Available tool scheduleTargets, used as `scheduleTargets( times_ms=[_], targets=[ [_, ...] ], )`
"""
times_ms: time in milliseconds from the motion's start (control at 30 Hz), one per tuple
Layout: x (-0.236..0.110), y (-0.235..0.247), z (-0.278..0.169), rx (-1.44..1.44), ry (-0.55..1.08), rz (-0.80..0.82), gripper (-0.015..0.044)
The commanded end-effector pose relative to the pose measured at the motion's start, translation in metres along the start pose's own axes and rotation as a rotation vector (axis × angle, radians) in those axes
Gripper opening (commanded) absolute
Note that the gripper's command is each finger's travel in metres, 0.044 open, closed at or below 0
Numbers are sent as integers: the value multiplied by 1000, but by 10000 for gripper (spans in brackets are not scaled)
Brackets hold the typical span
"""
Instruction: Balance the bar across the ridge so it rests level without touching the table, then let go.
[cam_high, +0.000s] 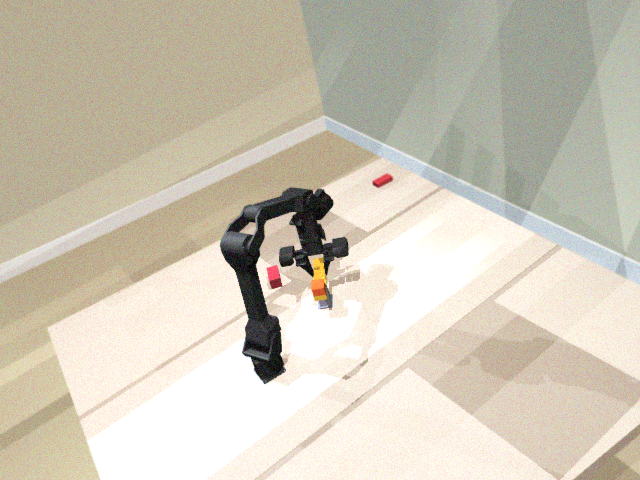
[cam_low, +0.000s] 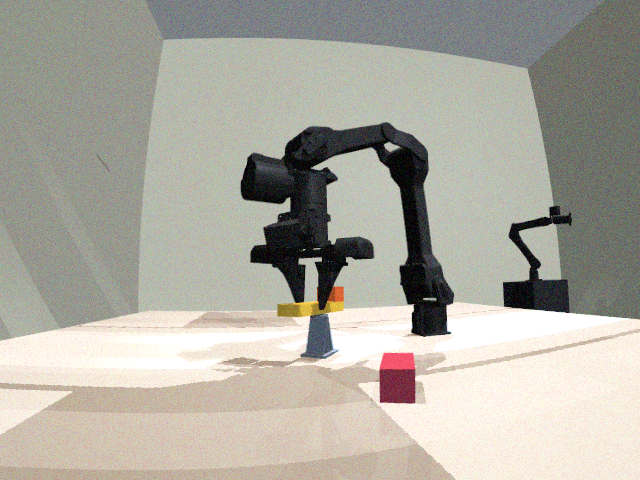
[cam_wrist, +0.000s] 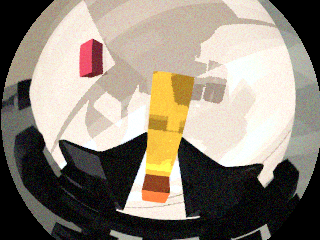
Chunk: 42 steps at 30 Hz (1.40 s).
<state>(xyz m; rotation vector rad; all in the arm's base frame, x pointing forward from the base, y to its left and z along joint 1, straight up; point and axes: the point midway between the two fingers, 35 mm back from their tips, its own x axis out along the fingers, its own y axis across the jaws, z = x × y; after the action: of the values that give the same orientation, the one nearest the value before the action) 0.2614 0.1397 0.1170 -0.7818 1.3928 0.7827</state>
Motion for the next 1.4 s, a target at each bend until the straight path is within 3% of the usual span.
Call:
scheduleTargets(
  times_ms=[0,1367],
  targets=[
    [1,0,0,6,0,-1,0],
    [4,0,0,6,0,-1,0]
  ],
)
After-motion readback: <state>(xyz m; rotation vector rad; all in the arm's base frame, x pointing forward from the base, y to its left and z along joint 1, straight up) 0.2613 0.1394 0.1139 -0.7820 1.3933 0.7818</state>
